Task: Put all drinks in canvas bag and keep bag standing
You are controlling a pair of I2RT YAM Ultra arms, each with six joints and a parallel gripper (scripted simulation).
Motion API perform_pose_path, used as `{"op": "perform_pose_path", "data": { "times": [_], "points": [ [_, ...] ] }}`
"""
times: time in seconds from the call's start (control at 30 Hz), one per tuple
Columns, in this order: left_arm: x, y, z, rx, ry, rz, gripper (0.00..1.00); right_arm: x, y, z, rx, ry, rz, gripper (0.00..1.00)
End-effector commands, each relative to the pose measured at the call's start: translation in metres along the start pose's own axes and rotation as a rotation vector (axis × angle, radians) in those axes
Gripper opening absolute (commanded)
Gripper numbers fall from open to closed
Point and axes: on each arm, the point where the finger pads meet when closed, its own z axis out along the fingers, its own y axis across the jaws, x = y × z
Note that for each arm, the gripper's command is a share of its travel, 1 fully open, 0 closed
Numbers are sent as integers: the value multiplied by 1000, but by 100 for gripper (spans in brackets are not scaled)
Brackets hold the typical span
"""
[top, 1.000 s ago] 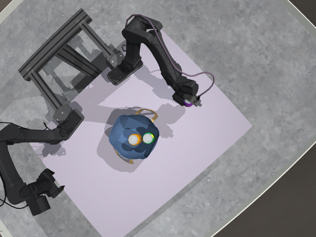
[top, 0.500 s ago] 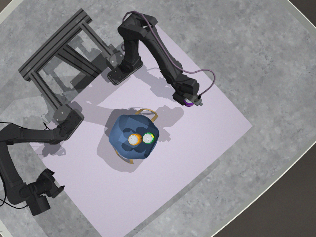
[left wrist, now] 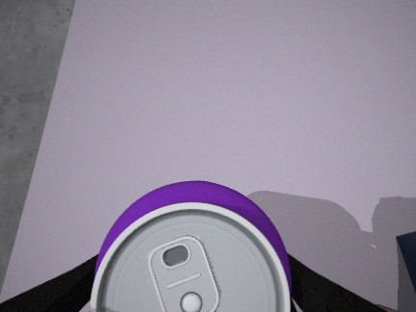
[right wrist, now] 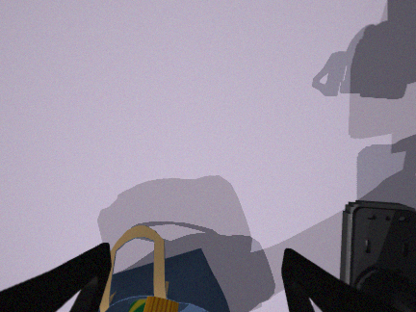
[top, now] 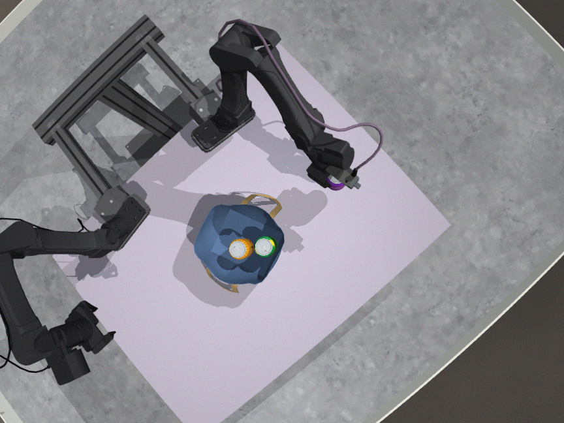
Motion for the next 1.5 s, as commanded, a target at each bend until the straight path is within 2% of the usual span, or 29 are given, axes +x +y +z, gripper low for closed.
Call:
{"op": "perform_pose_path", "data": {
  "times": [0.0, 0.07, 0.17, 0.2, 0.27, 0.37, 0.4, 0.47, 0.5, 0.93, 0.97, 1.03, 1.1, 1.2, 1.47],
  "points": [
    [-26, -1, -14, 4, -103, 2, 70, -1, 0, -5, -28, -22, 2, 86],
    [-37, 6, -19, -7, -128, -9, 70, -1, 0, -5, -28, -22, 2, 86],
    [-37, 6, -18, -6, -125, -17, 70, -1, 0, -5, -28, -22, 2, 86],
    [-27, 3, -22, -4, -75, -15, 70, -1, 0, -5, -28, -22, 2, 86],
    [-28, 3, -26, -5, -68, -16, 70, -1, 0, -5, -28, -22, 2, 86],
    [-36, 4, -35, -7, -81, -20, 70, -1, 0, -5, -28, -22, 2, 86],
    [-44, 3, -35, 1, -118, -21, 70, -1, 0, -5, -28, -22, 2, 86],
    [-44, 3, -35, 1, -118, -21, 70, -1, 0, -5, -28, -22, 2, 86],
    [-39, 5, -40, -8, -82, -20, 70, -1, 0, -5, -28, -22, 2, 86],
    [-54, 5, -72, -5, -78, -22, 70, -1, 0, -5, -28, -22, 2, 86],
    [-63, 5, -72, -2, -114, -26, 70, -1, 0, -5, -28, -22, 2, 86],
    [-63, 5, -72, -2, -114, -26, 70, -1, 0, -5, -28, -22, 2, 86],
    [-56, 5, -79, -5, -71, -21, 70, -1, 0, -5, -28, -22, 2, 86],
    [-68, 4, -78, 3, -126, -29, 70, -1, 0, -5, -28, -22, 2, 86],
    [-67, 4, -78, 2, -135, -17, 70, -1, 0, -5, -28, -22, 2, 86]
  ]
}}
